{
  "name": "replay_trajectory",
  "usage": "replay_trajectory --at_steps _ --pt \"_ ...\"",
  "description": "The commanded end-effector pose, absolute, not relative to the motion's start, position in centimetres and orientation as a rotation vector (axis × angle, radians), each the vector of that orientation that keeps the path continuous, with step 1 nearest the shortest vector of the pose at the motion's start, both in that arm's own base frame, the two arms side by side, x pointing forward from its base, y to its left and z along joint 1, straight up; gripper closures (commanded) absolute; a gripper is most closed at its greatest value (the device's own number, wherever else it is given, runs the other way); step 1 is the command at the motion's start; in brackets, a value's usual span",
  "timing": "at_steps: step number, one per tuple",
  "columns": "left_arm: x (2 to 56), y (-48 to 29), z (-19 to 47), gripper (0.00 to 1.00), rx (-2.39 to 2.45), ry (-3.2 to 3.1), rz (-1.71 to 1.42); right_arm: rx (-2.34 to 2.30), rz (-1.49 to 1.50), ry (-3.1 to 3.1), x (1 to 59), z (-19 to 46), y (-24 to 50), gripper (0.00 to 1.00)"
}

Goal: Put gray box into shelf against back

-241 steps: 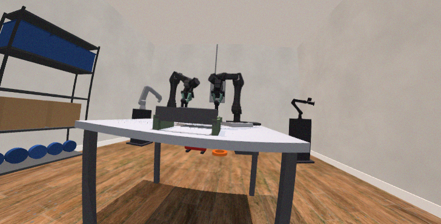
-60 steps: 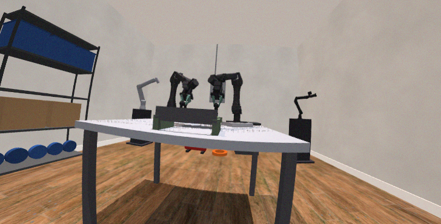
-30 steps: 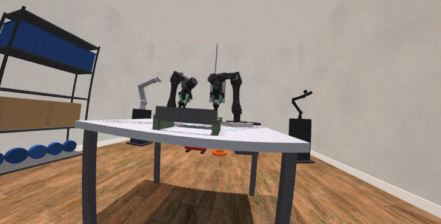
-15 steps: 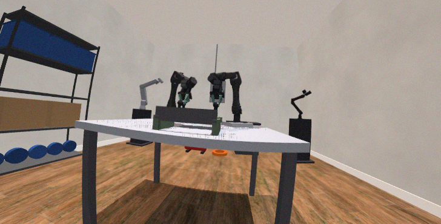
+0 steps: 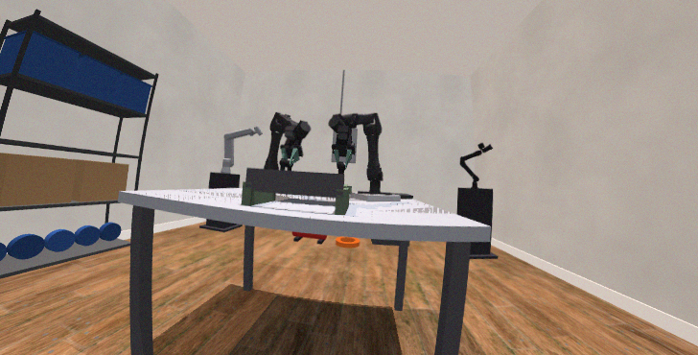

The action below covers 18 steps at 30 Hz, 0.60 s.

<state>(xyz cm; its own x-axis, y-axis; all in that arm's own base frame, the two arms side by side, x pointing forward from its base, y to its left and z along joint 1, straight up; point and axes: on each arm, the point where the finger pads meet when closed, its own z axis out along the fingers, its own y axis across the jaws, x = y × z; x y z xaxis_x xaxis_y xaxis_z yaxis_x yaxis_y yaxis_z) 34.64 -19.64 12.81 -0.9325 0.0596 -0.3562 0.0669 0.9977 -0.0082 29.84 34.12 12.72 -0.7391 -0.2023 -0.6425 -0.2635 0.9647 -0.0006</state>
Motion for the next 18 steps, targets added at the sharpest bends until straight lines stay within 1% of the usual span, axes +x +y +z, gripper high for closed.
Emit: replay_trajectory --at_steps 1,2,7,9,10,11,15,18 --pt "37.8 -20.2 15.0 0.86 0.096 2.685 -0.053 -0.229 0.183 2.272 33.0 19.0 34.5 0.86" --pt "37.9 -20.2 16.1 0.86 0.094 2.66 -0.074 -0.25 0.14 2.305 33.3 16.8 34.8 0.86" --pt "38.1 -20.0 18.1 0.86 0.081 2.617 -0.101 -0.224 0.185 2.27 33.6 19.1 34.6 0.86" --pt "38.1 -20.0 18.1 0.86 0.081 2.617 -0.101 -0.224 0.185 2.27 33.6 19.1 34.6 0.86" --pt "38.6 -20.3 15.5 0.86 0.098 2.672 -0.062 -0.249 0.143 2.301 34.0 16.9 35.0 0.86" --pt "38.9 -20.2 15.4 0.86 0.097 2.67 -0.063 -0.249 0.141 2.303 34.3 16.7 35.0 0.86" --pt "38.8 -20.2 18.3 0.86 0.084 2.615 -0.105 -0.228 0.187 2.269 34.2 19.3 34.9 0.86" --pt "39.0 -20.0 18.2 0.86 0.082 2.616 -0.103 -0.225 0.186 2.269 34.5 19.3 34.8 0.86"
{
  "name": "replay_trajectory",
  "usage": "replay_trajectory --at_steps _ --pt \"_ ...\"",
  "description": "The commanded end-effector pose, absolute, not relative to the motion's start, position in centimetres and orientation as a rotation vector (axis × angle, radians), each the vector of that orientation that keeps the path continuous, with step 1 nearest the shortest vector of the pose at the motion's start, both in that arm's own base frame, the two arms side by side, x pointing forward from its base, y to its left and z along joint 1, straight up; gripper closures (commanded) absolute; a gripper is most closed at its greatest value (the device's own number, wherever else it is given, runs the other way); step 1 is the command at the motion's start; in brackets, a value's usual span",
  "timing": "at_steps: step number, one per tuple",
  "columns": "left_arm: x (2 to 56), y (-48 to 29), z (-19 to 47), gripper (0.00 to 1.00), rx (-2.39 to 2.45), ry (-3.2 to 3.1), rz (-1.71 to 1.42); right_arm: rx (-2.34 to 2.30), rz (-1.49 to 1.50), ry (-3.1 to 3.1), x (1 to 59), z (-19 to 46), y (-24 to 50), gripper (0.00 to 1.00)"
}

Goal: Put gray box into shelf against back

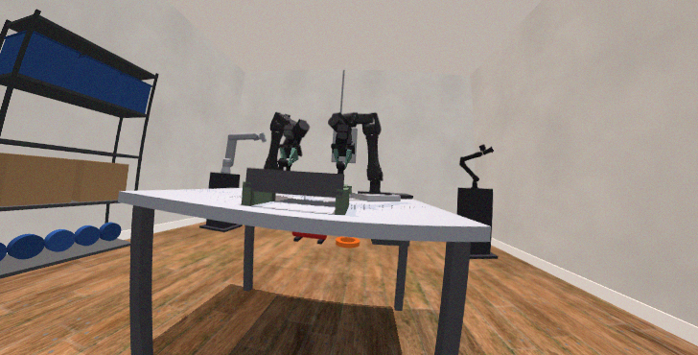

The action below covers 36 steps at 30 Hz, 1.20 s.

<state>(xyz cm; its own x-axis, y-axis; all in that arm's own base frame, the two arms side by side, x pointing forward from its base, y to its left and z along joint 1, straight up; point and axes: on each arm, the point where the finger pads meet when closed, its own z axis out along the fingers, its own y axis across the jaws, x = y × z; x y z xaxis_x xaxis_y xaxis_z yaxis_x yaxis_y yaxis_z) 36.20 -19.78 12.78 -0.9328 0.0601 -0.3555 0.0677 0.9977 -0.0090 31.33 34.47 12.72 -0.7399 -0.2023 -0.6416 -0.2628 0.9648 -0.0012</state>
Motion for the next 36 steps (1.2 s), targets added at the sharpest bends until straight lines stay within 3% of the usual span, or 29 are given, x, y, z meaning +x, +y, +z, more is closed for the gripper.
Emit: replay_trajectory --at_steps 1,10,14,16,20,36 --pt "39.2 -20.1 16.4 0.86 0.091 2.655 -0.076 -0.227 0.185 2.27 34.5 19.2 34.8 0.86" --pt "40.2 -20.2 15.6 0.86 0.095 2.67 -0.064 -0.254 0.133 2.309 35.6 16.4 35.3 0.86" --pt "40.3 -20.2 17.9 0.86 0.088 2.622 -0.097 -0.235 0.18 2.272 35.7 19.0 35.2 0.86" --pt "40.8 -20.1 16.2 0.86 0.09 2.656 -0.072 -0.255 0.132 2.309 36.2 16.4 35.5 0.86" --pt "41.2 -20.2 17.2 0.86 0.093 2.638 -0.086 -0.237 0.18 2.272 36.5 18.9 35.4 0.86" --pt "43.6 -20.3 16.9 0.86 0.095 2.645 -0.081 -0.248 0.163 2.285 38.9 18.0 36.1 0.86"
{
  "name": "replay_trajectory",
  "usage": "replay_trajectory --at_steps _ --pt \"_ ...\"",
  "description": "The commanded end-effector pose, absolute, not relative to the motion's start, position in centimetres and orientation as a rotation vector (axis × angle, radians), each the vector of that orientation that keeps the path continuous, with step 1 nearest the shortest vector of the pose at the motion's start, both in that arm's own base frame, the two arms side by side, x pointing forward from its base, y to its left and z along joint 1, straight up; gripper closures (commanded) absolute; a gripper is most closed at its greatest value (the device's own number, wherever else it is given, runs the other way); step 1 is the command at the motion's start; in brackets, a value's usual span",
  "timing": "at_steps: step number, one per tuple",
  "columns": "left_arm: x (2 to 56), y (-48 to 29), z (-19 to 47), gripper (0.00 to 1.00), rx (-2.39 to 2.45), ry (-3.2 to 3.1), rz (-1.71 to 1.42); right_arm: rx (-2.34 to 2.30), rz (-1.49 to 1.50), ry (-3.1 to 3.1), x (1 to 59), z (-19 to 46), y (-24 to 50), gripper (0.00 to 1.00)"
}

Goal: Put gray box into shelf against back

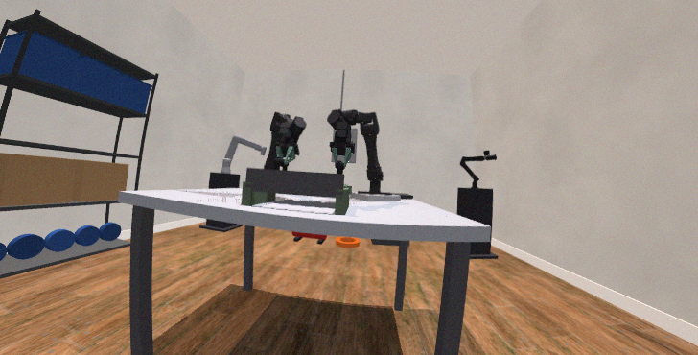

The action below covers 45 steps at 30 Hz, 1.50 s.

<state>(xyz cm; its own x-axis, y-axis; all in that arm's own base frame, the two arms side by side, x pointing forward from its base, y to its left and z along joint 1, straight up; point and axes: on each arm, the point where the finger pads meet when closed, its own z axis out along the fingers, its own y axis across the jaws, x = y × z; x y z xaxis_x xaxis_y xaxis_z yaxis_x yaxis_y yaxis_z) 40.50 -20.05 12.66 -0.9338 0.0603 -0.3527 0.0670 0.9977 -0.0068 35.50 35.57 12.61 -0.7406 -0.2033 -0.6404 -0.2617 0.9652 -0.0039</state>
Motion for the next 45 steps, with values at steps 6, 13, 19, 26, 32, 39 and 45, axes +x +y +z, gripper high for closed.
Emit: replay_trajectory --at_steps 6,13,19,26,32,39,45 --pt "44.1 -20.3 17.8 0.86 0.085 2.624 -0.093 -0.232 0.178 2.269 39.4 19.1 36.1 0.86" --pt "45.5 -20.5 17.0 0.86 0.093 2.64 -0.085 -0.244 0.167 2.277 40.8 18.6 36.4 0.86" --pt "46.4 -20.5 17.0 0.86 0.096 2.648 -0.09 -0.25 0.164 2.283 41.8 18.4 36.8 0.86" --pt "47.4 -20.5 16.8 0.86 0.094 2.652 -0.092 -0.248 0.162 2.284 42.8 18.2 37.0 0.86" --pt "48.3 -20.6 17.2 0.86 0.095 2.643 -0.095 -0.248 0.168 2.279 43.7 18.7 37.2 0.86" --pt "49.4 -20.6 18.2 0.86 0.086 2.616 -0.096 -0.236 0.181 2.263 44.6 19.6 37.4 0.86" --pt "50.4 -20.8 17.1 0.86 0.098 2.641 -0.097 -0.249 0.172 2.277 45.7 18.8 37.7 0.86"
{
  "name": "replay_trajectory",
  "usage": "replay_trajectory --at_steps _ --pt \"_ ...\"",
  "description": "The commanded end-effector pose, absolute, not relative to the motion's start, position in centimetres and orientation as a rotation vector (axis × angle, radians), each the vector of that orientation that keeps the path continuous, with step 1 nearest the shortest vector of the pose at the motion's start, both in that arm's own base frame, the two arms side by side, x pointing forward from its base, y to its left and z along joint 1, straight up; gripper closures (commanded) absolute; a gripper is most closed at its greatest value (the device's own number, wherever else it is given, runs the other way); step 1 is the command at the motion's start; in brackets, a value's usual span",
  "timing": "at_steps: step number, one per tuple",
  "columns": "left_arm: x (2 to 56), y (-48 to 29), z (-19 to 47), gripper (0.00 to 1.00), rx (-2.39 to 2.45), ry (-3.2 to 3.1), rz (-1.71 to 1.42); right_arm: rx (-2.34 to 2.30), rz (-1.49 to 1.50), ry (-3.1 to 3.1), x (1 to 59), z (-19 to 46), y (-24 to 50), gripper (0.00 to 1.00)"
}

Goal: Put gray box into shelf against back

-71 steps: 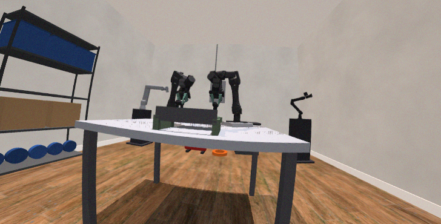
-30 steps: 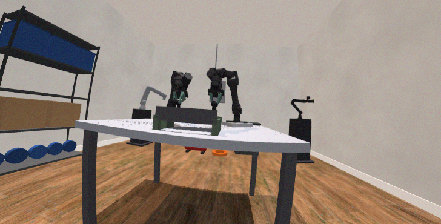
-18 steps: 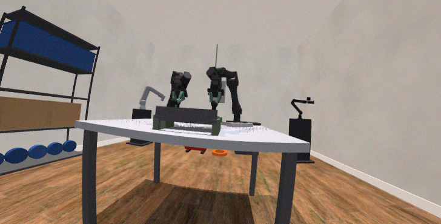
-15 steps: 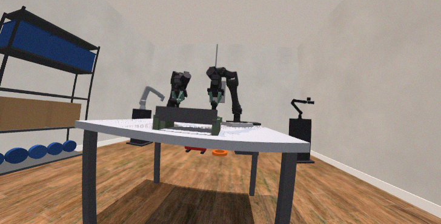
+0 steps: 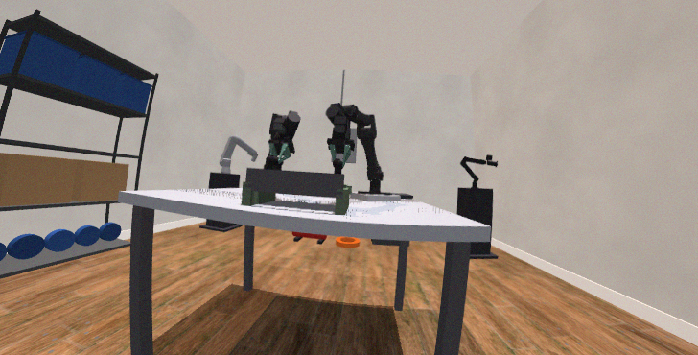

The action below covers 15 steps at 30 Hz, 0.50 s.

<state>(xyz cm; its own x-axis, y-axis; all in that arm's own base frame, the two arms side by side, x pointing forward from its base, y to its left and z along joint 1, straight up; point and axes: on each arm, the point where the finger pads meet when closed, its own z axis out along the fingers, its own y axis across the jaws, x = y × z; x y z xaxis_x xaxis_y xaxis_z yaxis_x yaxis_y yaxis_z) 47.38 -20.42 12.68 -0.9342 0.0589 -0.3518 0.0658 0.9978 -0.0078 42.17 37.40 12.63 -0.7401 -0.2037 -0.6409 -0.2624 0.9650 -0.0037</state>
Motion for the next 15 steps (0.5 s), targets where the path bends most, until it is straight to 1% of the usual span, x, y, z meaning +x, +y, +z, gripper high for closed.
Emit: replay_trajectory --at_steps 1,9,10,13,14,15 --pt "50.4 -20.7 16.9 0.86 0.099 2.652 -0.091 -0.25 0.171 2.278 45.8 18.7 37.8 0.86" --pt "51.5 -20.7 16.7 0.86 0.1 2.668 -0.085 -0.253 0.172 2.278 47.2 18.8 38.1 0.86" --pt "52.0 -20.9 17.8 0.86 0.091 2.627 -0.104 -0.239 0.185 2.26 47.2 19.8 38.1 0.86" --pt "51.6 -20.6 16.9 0.86 0.095 2.667 -0.078 -0.248 0.179 2.268 47.3 19.6 38.1 0.86" --pt "51.9 -20.5 16.8 0.86 0.092 2.664 -0.084 -0.253 0.163 2.285 47.7 18.4 38.1 0.86" --pt "52.3 -20.6 16.9 0.86 0.092 2.656 -0.088 -0.252 0.172 2.276 47.8 18.9 38.2 0.86"
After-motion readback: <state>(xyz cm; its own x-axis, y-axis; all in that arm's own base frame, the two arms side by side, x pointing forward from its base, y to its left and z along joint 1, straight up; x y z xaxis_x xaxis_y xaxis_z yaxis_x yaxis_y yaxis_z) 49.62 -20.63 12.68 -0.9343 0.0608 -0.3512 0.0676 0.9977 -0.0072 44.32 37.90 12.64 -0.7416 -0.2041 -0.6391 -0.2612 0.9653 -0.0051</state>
